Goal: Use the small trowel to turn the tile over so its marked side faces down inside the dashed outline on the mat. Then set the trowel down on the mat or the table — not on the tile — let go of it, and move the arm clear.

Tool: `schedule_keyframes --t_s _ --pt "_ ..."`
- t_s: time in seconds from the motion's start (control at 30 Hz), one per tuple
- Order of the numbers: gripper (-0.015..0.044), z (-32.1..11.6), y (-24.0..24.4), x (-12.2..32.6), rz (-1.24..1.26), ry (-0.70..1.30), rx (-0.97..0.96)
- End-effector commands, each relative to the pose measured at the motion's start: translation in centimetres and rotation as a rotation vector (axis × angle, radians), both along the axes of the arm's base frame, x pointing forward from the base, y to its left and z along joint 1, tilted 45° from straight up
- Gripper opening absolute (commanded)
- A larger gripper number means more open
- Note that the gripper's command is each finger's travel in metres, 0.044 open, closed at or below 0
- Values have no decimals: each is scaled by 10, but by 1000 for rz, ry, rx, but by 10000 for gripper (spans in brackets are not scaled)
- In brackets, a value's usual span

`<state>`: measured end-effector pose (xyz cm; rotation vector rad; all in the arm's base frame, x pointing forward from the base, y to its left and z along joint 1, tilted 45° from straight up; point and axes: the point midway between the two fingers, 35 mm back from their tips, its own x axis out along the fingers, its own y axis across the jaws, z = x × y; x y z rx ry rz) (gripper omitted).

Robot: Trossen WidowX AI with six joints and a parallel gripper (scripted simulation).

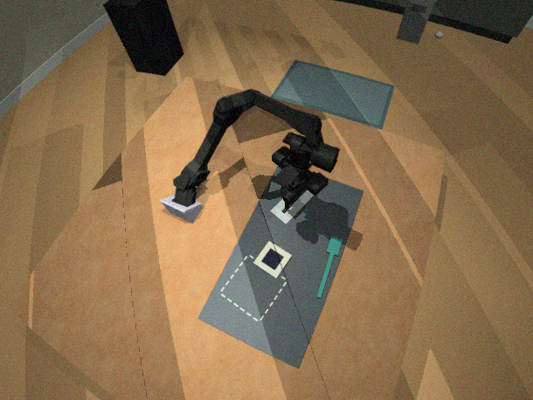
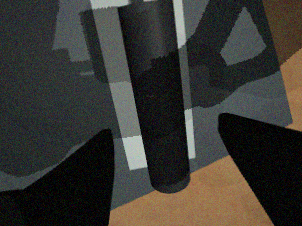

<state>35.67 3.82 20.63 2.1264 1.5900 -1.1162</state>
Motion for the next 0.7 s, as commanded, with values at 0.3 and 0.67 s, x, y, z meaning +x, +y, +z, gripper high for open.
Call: schedule_keyframes --t_s 0.3,0.67 --pt "300 9 -8 -3 52 -60 -27" --pt "300 3 -2 -9 282 -324 -158"
